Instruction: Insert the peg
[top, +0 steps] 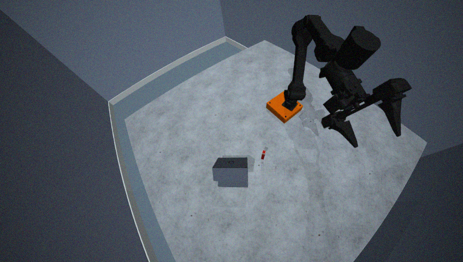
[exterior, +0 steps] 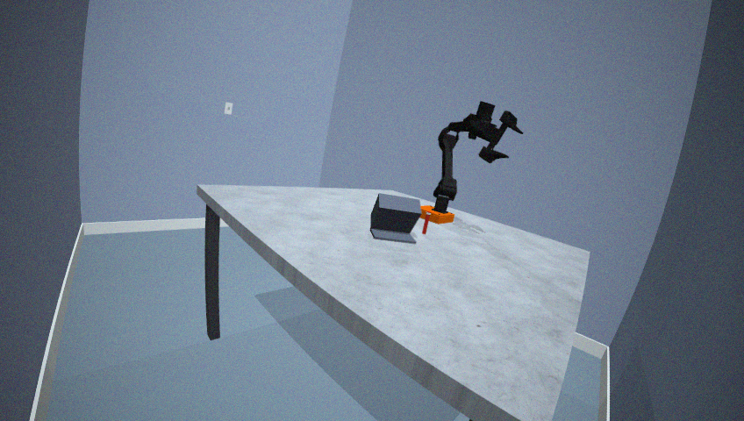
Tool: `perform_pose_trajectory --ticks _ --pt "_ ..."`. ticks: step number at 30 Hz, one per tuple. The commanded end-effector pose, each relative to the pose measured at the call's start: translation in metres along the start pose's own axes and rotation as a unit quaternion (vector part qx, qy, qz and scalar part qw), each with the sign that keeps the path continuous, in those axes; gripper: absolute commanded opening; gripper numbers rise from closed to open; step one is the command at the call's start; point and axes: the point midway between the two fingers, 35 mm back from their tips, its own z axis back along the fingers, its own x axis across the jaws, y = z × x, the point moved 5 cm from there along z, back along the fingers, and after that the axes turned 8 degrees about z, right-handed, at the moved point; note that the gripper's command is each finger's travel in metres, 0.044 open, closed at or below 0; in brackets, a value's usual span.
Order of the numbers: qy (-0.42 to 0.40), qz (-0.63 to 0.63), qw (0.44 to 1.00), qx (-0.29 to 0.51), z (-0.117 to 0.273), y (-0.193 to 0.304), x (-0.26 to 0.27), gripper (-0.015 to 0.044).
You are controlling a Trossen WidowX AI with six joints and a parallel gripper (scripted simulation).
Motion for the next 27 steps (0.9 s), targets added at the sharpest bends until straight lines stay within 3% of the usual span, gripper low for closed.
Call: perform_pose_trajectory --ticks 1,13,27 --pt "0.042 0.022 0.999 -0.011 -0.008 -0.011 -0.014 0.044" --pt "0.178 0.108 0.978 0.0 -0.023 -0.037 -0.067 0.044" --pt "0.317 0.197 0.925 0.072 -0.027 -0.06 -0.129 0.044"
